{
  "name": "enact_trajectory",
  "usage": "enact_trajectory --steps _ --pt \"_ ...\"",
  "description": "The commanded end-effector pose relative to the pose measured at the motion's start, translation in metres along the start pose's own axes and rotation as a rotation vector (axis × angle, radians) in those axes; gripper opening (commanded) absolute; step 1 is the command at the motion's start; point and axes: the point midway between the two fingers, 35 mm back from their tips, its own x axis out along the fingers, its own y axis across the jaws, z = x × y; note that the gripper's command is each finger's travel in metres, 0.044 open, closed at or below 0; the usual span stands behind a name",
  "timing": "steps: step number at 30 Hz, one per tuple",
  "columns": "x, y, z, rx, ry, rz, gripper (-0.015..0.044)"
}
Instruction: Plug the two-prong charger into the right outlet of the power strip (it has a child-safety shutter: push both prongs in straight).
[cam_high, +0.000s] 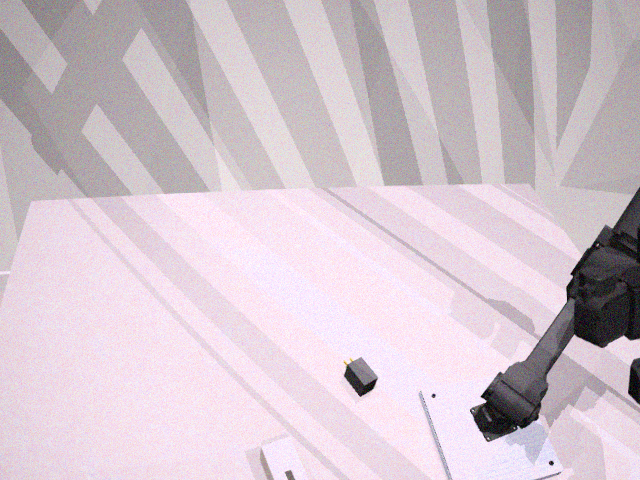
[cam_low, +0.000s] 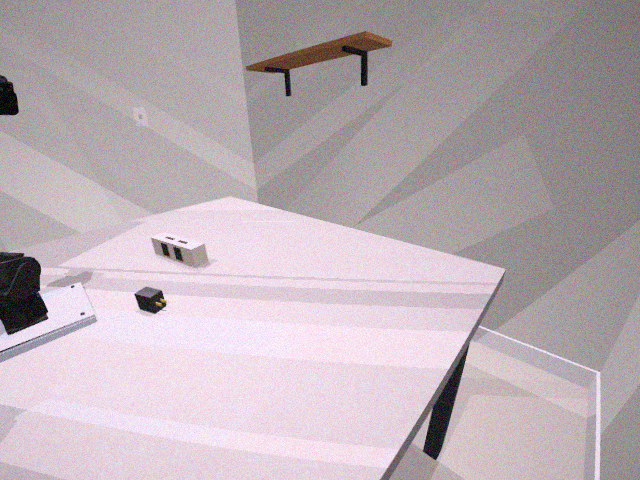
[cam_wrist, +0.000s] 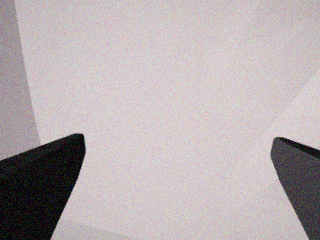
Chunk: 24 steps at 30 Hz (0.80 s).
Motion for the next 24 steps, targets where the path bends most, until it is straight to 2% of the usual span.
enact_trajectory --steps 1,12,24 --pt "0.007 -0.006 0.025 -0.035 -0.095 -0.030 0.0440" --pt "0.011 -0.025 0.101 -0.139 -0.376 -0.146 0.0440" --pt "-0.011 -0.044 0.180 -0.227 -0.661 -0.314 0.0440"
